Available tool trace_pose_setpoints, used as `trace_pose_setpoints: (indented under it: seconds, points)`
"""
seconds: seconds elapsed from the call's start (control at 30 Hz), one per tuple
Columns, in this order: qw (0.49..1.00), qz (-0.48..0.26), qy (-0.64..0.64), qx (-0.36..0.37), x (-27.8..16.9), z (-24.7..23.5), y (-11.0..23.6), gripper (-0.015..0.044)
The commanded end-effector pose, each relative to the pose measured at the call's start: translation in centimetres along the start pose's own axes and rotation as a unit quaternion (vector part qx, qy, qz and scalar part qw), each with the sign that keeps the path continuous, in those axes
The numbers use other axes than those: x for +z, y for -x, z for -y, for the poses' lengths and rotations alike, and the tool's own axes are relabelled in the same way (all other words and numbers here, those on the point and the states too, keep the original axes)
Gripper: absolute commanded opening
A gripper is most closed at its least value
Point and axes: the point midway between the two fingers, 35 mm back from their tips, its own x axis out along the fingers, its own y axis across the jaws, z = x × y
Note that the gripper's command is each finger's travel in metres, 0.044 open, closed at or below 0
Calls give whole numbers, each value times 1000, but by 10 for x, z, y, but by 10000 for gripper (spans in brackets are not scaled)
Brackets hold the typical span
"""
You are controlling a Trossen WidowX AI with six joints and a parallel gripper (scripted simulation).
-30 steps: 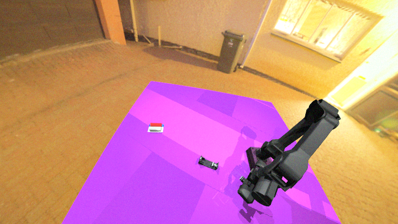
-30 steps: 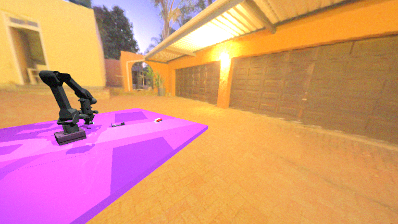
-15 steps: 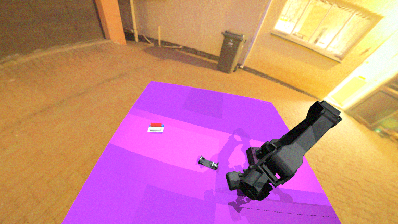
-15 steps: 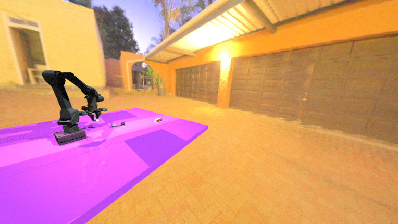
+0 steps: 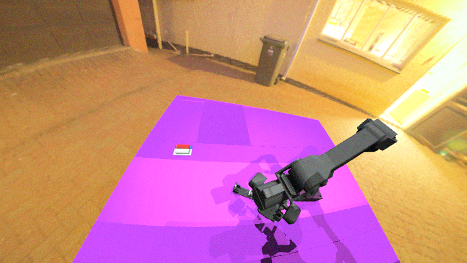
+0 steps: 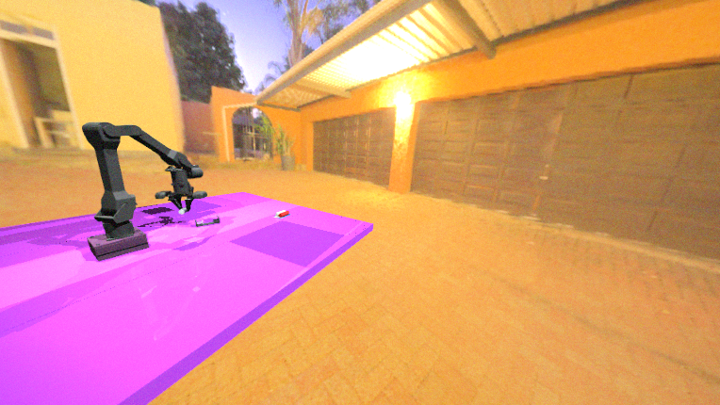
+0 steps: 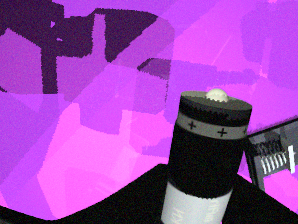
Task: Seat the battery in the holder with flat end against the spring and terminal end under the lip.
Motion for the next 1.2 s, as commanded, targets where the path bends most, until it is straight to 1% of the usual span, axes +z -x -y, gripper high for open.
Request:
trace_pose_setpoints:
  seconds: [0.0,0.1,0.23,0.43,0.5,0.73,1.17]
  points:
    - [994,-1,-106,-2,3,17,3,81]
    - [980,-1,-199,-3,5,32,5,81]
    - [947,0,-321,-3,5,52,7,81]
    - [870,1,-493,-2,3,84,9,81]
    - [850,1,-528,-2,2,91,10,81]
    - [847,6,-532,-3,2,92,8,81]
    - [847,73,-524,-46,5,95,-19,81]
